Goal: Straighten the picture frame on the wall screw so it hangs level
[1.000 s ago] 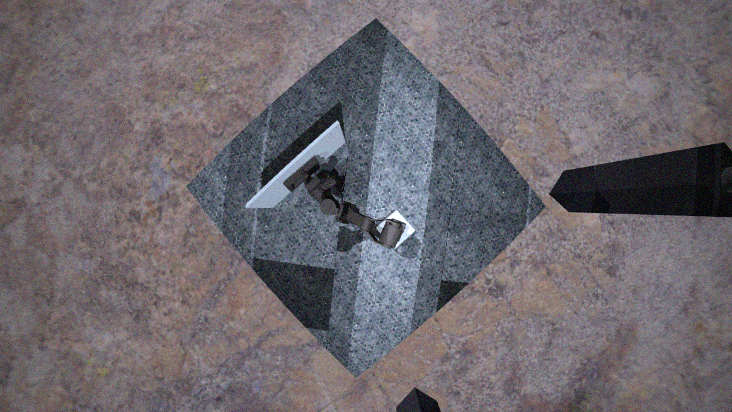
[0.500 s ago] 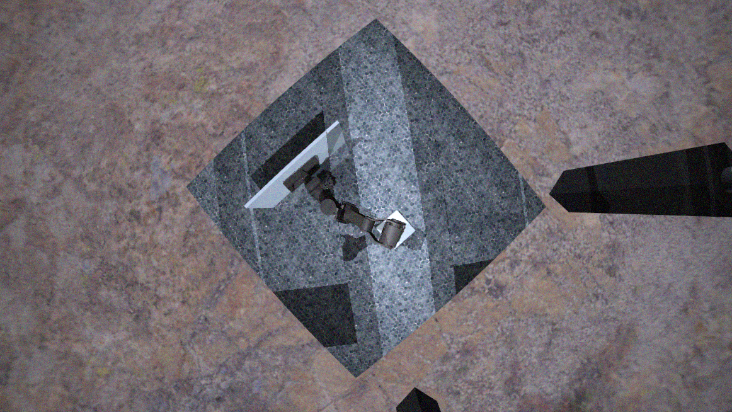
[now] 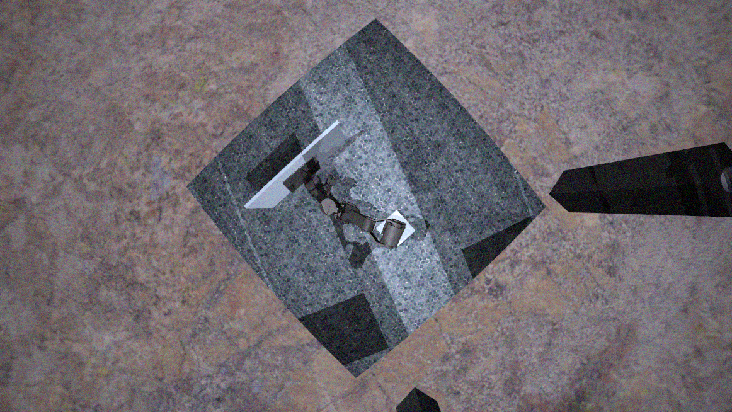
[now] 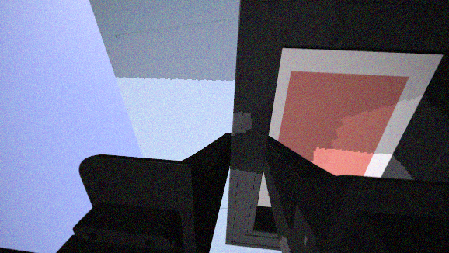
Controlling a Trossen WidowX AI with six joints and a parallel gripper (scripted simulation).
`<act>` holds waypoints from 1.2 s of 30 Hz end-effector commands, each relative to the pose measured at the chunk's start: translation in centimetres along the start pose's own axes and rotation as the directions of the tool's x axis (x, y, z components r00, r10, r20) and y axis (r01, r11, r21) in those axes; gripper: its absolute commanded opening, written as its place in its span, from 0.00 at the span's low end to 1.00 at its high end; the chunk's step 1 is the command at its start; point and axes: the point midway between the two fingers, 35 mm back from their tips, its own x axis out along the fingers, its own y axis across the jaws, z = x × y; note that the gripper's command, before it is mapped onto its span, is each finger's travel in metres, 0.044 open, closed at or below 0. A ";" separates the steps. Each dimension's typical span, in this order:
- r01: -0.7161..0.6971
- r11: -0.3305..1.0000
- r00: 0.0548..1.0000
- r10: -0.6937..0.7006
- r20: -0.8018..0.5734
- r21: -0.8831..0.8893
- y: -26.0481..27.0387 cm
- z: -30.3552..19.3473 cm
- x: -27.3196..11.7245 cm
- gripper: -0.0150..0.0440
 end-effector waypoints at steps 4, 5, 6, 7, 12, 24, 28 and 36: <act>-0.010 1.000 1.000 0.010 0.000 0.008 0.6 0.0 0.0 0.25; -0.010 1.000 1.000 0.010 0.000 0.008 0.6 0.0 0.0 0.25; -0.010 1.000 1.000 0.010 0.000 0.008 0.7 0.0 0.0 0.25; -0.010 1.000 1.000 0.010 0.000 0.008 0.7 0.0 0.0 0.25; -0.010 1.000 1.000 0.010 0.000 0.008 0.8 0.0 0.0 0.25; -0.010 1.000 1.000 0.010 0.000 0.008 1.0 0.0 0.0 0.25; -0.010 1.000 1.000 0.010 0.000 0.008 1.0 0.0 0.0 0.25; -0.010 1.000 1.000 0.010 0.000 0.008 0.9 0.0 0.0 0.25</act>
